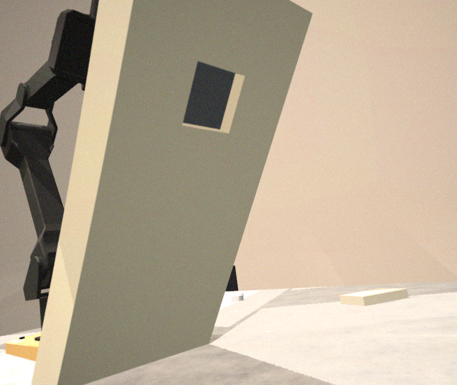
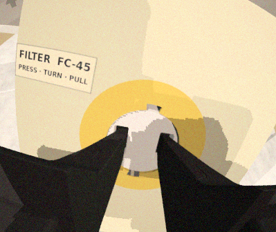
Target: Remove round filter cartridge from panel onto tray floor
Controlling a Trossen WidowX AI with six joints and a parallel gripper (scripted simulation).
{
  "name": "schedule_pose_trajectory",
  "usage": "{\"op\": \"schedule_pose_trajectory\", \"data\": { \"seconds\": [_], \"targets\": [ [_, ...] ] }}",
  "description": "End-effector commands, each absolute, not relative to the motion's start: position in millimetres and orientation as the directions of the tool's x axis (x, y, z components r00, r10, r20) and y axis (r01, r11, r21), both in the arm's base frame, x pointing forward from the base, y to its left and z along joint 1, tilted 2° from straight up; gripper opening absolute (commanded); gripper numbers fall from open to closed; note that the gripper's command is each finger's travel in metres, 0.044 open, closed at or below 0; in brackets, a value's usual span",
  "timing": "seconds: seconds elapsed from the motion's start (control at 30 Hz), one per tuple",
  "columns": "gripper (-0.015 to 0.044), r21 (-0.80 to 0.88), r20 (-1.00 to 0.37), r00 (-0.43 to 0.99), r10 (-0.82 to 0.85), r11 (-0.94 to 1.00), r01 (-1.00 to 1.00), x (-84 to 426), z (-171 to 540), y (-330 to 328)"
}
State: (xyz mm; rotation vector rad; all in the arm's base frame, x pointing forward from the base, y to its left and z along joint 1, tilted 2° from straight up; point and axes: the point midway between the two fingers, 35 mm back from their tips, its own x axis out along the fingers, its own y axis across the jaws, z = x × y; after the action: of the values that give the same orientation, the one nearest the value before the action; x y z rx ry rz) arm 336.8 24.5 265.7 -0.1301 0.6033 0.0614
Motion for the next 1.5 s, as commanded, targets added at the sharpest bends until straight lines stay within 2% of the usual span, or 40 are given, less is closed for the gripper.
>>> {"op": "schedule_pose_trajectory", "data": {
  "seconds": [0.0, 0.2, 0.5, 0.57, 0.67, 1.03, 1.47],
  "targets": [
    [0.0107, -0.106, -0.568, 0.823, 0.023, 0.989, -0.101, 340.8, 263.6, 25.2],
    [0.0107, -0.106, -0.568, 0.823, 0.023, 0.989, -0.101, 341.9, 262.9, 25.3],
    [0.0047, -0.104, -0.569, 0.822, 0.02, 0.99, -0.096, 338.1, 264.7, 24.5],
    [0.0, -0.104, -0.569, 0.822, 0.02, 0.99, -0.096, 338.1, 264.7, 24.5],
    [0.0, -0.118, -0.569, 0.822, 0.02, 0.987, -0.106, 338.7, 264.4, 24.6],
    [0.0, -0.392, -0.568, 0.823, 0.023, 0.871, -0.295, 342.1, 262.7, 25.3],
    [0.0, -0.669, -0.568, 0.823, 0.023, 0.569, -0.478, 342.6, 262.4, 25.3]
  ]
}}
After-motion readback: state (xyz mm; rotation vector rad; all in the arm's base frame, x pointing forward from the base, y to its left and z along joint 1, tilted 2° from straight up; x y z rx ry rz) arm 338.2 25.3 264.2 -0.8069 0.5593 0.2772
